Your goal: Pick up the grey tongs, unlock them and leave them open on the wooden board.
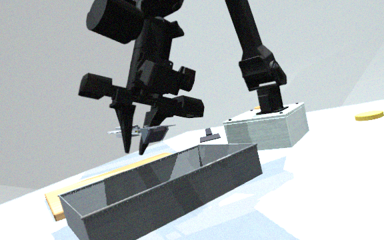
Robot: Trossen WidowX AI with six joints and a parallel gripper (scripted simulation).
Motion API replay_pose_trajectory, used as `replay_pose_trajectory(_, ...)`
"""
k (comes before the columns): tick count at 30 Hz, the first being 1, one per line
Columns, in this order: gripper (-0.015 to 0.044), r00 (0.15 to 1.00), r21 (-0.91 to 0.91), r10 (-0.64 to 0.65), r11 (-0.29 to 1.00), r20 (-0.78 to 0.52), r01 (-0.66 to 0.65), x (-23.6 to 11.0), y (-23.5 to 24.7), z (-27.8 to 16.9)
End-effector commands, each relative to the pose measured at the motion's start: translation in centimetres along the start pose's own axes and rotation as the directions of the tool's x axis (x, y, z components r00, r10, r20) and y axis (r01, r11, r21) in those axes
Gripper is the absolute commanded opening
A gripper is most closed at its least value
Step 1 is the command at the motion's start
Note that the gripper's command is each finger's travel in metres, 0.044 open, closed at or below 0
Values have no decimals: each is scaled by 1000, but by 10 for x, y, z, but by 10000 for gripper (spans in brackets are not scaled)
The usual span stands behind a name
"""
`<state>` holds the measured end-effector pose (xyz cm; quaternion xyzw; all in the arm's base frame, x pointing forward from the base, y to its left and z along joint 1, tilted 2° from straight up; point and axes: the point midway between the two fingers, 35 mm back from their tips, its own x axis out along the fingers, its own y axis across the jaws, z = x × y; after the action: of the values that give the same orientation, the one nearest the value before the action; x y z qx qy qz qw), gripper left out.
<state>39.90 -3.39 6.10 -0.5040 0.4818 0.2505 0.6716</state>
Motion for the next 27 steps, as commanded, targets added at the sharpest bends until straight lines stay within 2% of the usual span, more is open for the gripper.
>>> replay_pose_trajectory(1,-150,999,-5,40,999,6,-40,-1,-6,2)
replay_pose_trajectory(27,-150,918,-2,397,918,10,-397,-4,-1,-1)
